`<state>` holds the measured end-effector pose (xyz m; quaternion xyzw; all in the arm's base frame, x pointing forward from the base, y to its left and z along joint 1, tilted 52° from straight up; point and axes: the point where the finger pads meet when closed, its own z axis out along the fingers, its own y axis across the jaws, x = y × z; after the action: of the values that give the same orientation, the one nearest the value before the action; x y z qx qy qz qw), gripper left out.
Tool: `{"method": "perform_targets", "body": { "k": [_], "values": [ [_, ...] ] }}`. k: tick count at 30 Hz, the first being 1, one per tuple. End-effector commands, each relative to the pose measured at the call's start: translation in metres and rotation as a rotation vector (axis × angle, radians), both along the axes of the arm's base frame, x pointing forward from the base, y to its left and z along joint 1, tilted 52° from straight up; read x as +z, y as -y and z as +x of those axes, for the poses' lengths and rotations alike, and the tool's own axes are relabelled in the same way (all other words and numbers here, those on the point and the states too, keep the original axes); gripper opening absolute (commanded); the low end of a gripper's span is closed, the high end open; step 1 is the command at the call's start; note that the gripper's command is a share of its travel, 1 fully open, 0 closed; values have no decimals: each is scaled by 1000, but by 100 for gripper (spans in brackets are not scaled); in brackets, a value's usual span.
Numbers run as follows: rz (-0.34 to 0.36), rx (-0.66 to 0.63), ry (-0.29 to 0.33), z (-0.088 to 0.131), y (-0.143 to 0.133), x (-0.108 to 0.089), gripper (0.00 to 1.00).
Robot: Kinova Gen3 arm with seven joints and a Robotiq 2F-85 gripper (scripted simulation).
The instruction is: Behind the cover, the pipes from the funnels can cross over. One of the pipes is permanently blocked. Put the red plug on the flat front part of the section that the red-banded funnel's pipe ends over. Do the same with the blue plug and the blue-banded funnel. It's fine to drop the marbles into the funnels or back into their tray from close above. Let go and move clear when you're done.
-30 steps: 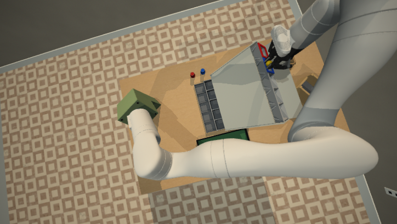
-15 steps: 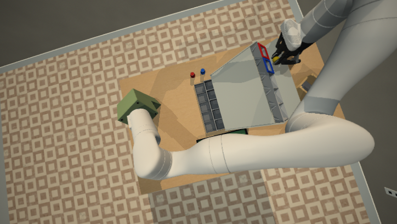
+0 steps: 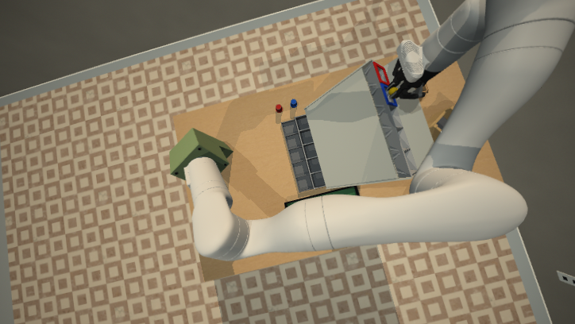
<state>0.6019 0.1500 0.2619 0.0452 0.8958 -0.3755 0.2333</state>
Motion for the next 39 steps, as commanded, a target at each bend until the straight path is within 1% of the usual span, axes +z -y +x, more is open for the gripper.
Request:
{"method": "perform_targets", "body": {
  "k": [1, 5, 6, 39],
  "values": [
    [1, 1, 1, 0, -1, 1, 0],
    [1, 1, 1, 0, -1, 1, 0],
    [1, 1, 1, 0, -1, 1, 100],
    [1, 1, 1, 0, -1, 1, 100]
  ]
}}
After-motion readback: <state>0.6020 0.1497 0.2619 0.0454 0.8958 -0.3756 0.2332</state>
